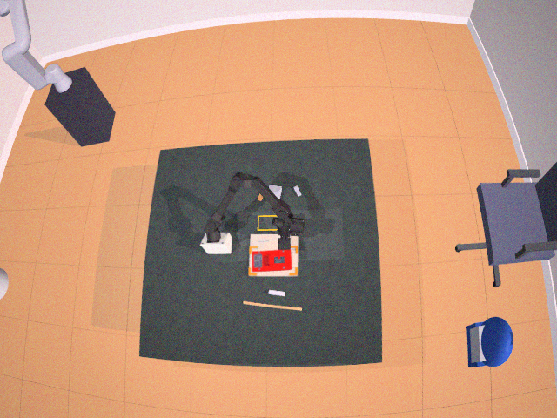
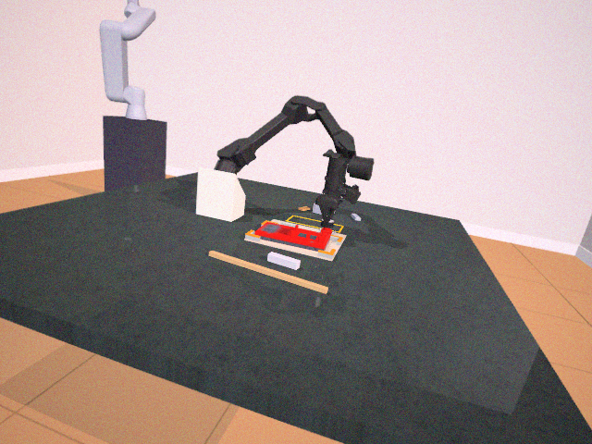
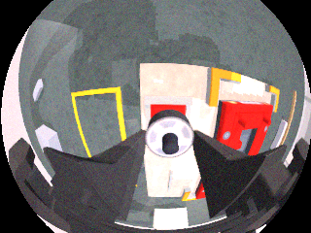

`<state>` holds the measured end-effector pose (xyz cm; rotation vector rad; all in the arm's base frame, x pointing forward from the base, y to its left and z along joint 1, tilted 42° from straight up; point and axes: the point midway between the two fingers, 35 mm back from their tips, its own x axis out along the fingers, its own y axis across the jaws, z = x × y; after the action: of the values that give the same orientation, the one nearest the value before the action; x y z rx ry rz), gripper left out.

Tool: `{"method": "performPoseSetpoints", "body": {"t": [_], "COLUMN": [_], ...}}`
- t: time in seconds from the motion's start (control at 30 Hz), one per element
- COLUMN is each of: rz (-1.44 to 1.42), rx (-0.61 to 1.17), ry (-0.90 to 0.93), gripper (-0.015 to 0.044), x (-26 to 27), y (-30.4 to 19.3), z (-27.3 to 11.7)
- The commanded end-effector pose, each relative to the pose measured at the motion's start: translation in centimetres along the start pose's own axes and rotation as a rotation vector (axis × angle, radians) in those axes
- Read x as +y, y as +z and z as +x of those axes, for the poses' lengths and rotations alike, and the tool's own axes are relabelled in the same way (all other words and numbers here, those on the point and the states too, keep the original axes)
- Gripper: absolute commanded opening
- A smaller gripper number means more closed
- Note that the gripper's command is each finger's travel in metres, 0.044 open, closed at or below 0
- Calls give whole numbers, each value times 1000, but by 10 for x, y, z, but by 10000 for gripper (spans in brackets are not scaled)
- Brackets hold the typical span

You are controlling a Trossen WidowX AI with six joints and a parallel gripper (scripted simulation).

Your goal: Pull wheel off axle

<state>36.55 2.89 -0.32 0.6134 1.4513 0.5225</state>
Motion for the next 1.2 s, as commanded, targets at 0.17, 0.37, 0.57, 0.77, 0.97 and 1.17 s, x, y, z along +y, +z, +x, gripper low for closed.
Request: {"method": "performPoseSetpoints", "body": {"t": [0.17, 0.37, 0.57, 0.77, 0.97, 1.17], "rz": [-4, -3, -3, -3, -2, -2], "rx": [-2, -2, -3, -3, -4, -4], "ry": [-1, -1, -1, 0, 0, 0], "gripper": [0, 0, 0, 0, 0, 0], "x": [0, 0, 0, 0, 0, 0], "y": [1, 1, 1, 1, 1, 1], "z": [-4, -6, -8, -10, -12, -13]}}
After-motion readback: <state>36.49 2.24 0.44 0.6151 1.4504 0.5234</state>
